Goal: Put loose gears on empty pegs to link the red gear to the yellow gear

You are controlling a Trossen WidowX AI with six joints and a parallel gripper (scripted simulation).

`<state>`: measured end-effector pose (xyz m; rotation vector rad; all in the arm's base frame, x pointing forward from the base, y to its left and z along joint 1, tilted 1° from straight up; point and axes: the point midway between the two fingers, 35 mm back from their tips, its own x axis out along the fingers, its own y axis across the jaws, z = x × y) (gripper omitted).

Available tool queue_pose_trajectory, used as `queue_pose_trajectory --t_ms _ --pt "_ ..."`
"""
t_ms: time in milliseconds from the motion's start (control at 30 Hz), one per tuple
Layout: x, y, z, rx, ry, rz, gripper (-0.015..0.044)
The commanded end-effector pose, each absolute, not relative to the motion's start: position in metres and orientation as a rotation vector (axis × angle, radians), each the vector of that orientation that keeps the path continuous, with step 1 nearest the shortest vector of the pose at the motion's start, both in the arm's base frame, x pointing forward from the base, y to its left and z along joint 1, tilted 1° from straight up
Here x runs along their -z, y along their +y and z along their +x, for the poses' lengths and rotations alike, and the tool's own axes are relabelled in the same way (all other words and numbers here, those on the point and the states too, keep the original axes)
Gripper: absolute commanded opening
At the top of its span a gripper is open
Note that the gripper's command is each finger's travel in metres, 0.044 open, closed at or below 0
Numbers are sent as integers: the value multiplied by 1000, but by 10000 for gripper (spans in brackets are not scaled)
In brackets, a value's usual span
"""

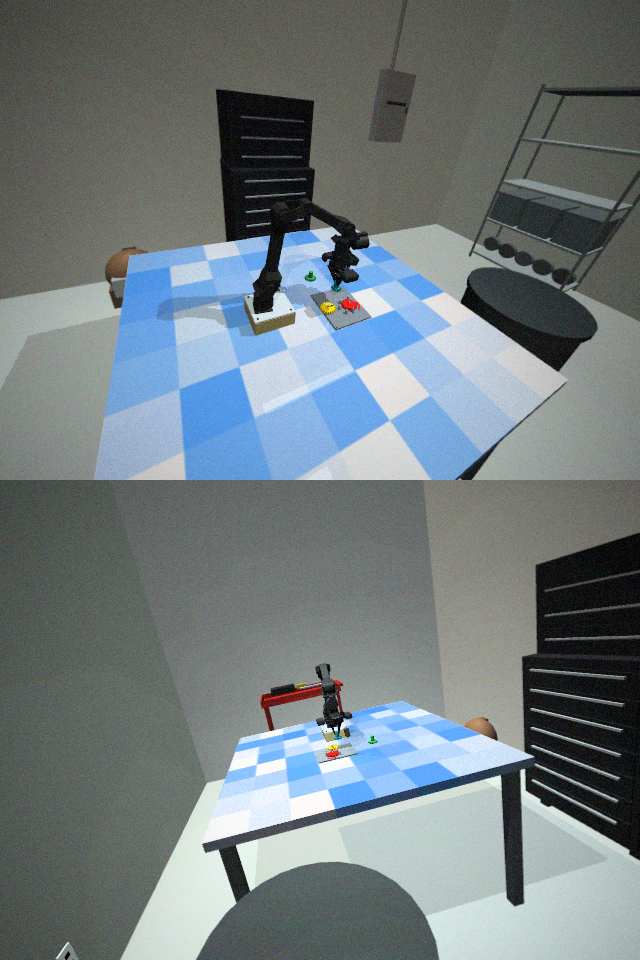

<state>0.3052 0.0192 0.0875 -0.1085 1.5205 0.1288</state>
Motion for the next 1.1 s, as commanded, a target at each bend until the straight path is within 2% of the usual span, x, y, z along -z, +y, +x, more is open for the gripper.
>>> queue_pose_trajectory --t_ms 0,567,1067 --pt "-84 11 307 -135 1522 -111 0" --pt "-71 -27 310 -134 1522 -115 0" --pt "-73 -29 310 -134 1522 -115 0"
